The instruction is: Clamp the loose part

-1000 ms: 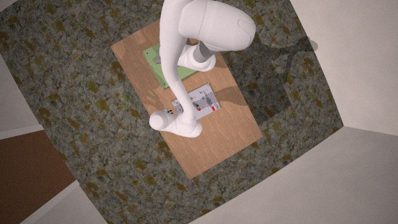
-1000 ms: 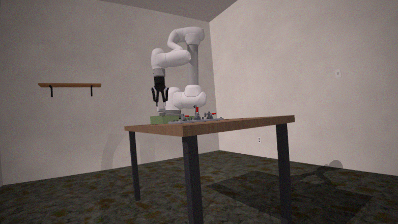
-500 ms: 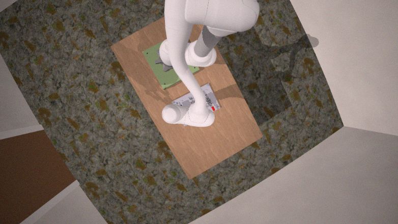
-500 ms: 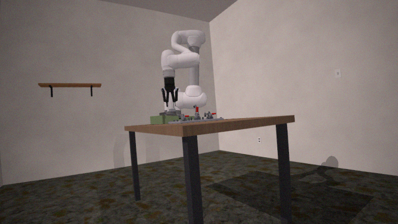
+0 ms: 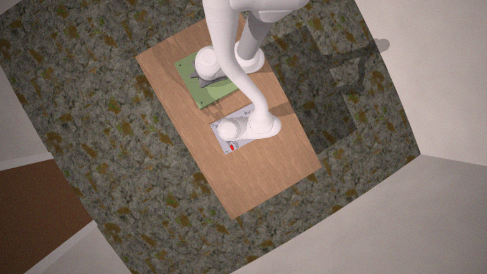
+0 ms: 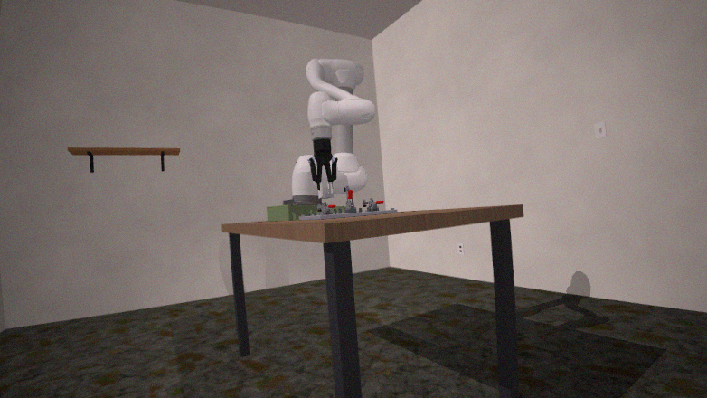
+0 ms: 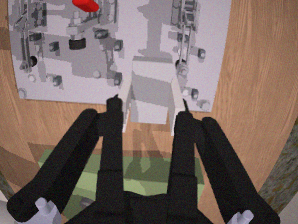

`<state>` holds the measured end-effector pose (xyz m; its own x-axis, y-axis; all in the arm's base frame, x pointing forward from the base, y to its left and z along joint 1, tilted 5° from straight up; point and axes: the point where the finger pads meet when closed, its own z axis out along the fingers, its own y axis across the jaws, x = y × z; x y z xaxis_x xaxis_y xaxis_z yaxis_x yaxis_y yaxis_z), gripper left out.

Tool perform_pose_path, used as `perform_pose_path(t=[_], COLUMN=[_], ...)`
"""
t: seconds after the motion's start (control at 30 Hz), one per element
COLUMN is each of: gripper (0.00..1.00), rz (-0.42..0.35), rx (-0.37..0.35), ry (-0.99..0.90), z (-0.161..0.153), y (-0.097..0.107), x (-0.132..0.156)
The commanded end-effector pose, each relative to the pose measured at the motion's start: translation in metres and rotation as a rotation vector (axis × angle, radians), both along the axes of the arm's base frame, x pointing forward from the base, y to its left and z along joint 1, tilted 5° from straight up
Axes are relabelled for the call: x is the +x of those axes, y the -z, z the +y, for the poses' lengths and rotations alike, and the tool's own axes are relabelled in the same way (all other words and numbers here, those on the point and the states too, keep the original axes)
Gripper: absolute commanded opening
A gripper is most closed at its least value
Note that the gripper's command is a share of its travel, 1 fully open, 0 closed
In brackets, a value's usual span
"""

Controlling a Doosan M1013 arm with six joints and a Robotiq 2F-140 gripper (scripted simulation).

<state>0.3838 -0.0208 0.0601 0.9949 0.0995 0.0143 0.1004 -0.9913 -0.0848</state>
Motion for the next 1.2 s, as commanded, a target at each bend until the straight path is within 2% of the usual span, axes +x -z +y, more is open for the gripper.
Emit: perform_pose_path(t=[0.0, 0.13, 0.47, 1.17], gripper=[0.1, 0.1, 0.1, 0.1], rz=[-0.002, -0.002, -0.002, -0.002], rx=[-0.002, -0.002, -0.002, -0.002], ry=[0.0, 0.0, 0.0, 0.0], z=[0.032, 0.05, 0.07, 0.073], y=[-0.001, -0.002, -0.002, -0.002], x=[-0.003, -0.005, -0.007, -0.007])
